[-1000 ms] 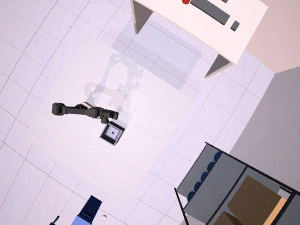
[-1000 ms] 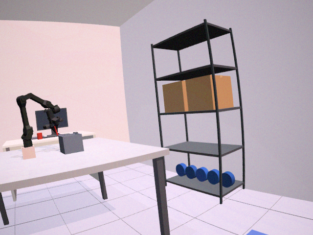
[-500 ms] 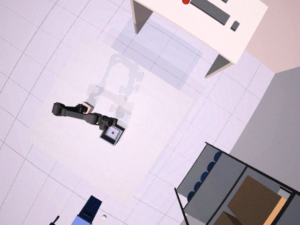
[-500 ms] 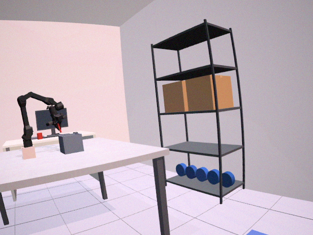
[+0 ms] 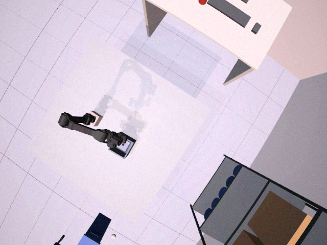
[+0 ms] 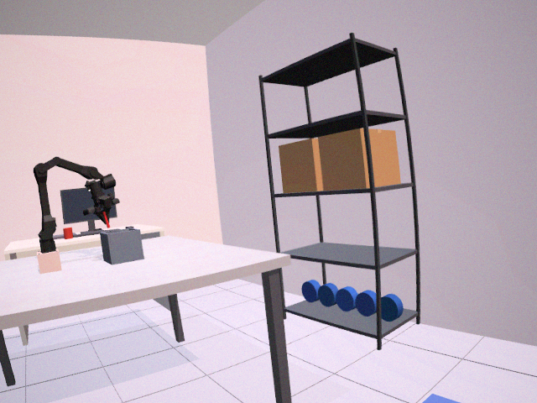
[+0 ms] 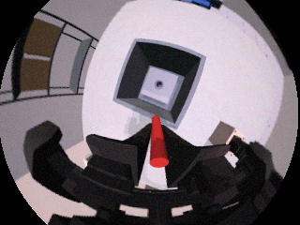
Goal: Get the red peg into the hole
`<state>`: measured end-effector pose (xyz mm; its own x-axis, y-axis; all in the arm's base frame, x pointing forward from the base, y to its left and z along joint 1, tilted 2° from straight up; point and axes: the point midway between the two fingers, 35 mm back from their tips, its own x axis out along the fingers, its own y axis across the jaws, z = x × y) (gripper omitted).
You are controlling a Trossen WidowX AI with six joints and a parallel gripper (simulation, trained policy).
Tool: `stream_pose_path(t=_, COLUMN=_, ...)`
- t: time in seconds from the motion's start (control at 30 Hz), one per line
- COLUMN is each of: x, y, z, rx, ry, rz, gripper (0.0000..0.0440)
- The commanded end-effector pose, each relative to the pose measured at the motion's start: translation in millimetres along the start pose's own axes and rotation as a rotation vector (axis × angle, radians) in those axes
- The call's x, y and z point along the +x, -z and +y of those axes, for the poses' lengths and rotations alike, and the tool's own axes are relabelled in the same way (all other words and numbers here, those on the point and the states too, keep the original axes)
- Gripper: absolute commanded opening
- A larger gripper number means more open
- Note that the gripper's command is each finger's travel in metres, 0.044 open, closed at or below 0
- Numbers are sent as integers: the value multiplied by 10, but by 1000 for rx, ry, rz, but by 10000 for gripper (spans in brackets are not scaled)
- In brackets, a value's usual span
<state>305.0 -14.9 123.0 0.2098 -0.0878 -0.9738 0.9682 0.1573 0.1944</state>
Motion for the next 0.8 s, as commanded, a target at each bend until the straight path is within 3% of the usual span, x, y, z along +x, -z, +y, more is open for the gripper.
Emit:
stream_pose_path(t=0.0, x=17, y=-79, z=8, rx=-5, ry=9, rz=-4, gripper=0)
stream_pose_path(t=0.77, x=455, y=-513, z=-14, rx=-6, ry=71, rz=15, gripper=0)
